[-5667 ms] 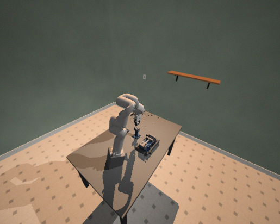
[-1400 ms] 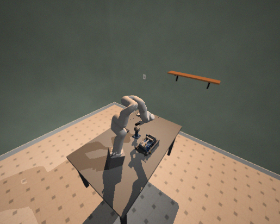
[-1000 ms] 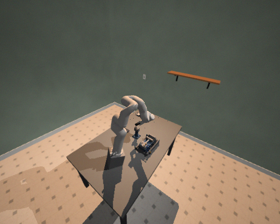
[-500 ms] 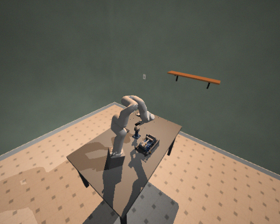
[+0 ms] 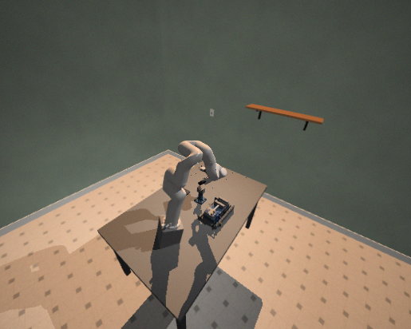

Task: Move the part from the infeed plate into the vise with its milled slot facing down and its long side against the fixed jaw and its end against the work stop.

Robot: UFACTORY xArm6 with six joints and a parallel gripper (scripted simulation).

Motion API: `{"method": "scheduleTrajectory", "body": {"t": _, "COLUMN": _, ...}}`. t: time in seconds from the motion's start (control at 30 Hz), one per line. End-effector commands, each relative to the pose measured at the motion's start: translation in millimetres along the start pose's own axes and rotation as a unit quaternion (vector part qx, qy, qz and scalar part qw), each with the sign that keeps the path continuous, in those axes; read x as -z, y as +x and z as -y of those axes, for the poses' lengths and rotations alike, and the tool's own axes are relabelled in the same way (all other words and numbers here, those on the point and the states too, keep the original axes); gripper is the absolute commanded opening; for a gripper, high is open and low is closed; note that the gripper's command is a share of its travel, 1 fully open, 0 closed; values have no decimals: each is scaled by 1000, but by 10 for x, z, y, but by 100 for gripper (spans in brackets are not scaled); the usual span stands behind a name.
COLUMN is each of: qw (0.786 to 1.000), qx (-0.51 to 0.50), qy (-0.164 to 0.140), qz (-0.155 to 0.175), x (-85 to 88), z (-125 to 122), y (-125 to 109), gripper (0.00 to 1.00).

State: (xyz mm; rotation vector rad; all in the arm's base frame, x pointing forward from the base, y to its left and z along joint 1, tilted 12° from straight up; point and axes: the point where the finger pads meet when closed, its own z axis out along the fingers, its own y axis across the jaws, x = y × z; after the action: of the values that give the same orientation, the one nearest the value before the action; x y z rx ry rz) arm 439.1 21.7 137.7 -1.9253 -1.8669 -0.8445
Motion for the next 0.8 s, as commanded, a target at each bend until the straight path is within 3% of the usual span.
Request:
{"method": "scheduleTrajectory", "body": {"t": 0.0, "qw": 1000, "qx": 1, "qy": -1, "qz": 0, "x": 0, "z": -13, "y": -3, "gripper": 0}}
{"method": "scheduleTrajectory", "body": {"t": 0.77, "qw": 1000, "qx": 1, "qy": -1, "qz": 0, "x": -130, "z": -13, "y": -133, "gripper": 0}}
